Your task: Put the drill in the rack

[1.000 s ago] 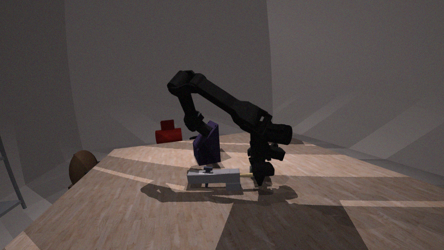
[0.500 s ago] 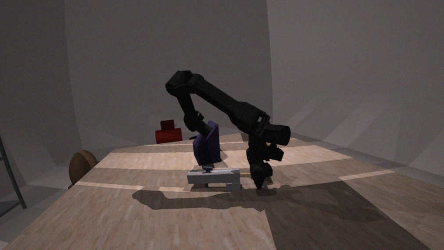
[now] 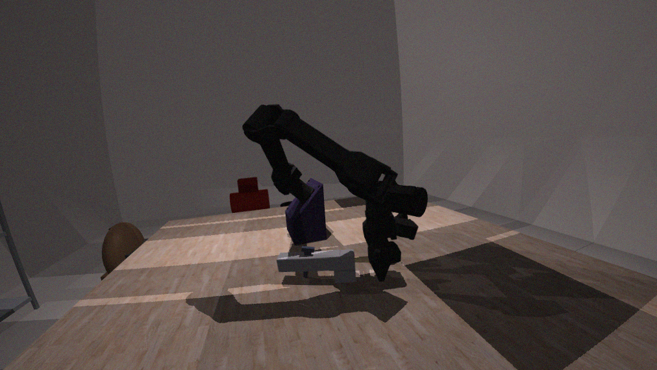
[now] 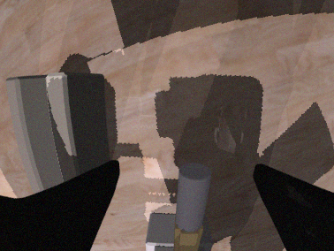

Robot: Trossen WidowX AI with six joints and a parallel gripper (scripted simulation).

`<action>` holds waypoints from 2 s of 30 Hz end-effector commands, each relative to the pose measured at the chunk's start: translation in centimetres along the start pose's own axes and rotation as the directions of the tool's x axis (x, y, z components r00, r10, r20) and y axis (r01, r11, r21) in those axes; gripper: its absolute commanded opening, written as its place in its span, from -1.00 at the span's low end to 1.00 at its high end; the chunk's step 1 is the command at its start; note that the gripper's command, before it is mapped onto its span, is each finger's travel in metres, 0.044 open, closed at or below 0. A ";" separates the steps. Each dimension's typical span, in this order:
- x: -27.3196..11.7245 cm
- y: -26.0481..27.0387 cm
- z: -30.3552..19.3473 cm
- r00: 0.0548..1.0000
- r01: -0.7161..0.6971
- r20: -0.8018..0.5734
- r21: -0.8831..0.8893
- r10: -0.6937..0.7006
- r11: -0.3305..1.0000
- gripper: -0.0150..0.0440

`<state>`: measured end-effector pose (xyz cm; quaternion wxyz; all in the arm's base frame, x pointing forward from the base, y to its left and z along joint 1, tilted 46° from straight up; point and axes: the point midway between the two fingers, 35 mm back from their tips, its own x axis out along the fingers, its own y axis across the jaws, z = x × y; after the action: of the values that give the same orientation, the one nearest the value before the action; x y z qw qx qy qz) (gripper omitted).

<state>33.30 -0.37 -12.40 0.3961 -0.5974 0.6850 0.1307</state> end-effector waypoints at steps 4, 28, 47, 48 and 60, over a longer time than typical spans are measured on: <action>0.2 0.1 -0.4 1.000 0.001 -0.005 -0.004 -0.001 1.000 1.00; 0.3 0.1 -0.6 1.000 0.000 0.000 0.000 0.000 1.000 0.29; 0.1 0.2 -0.6 1.000 0.001 -0.005 -0.004 -0.001 1.000 -0.49; 0.0 0.2 -0.6 1.000 0.001 -0.005 -0.004 -0.001 1.000 -0.49; 0.1 0.3 0.1 1.000 0.001 -0.005 -0.004 -0.001 1.000 -0.49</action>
<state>32.97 -0.46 -12.29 0.3932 -0.5995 0.6847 0.1311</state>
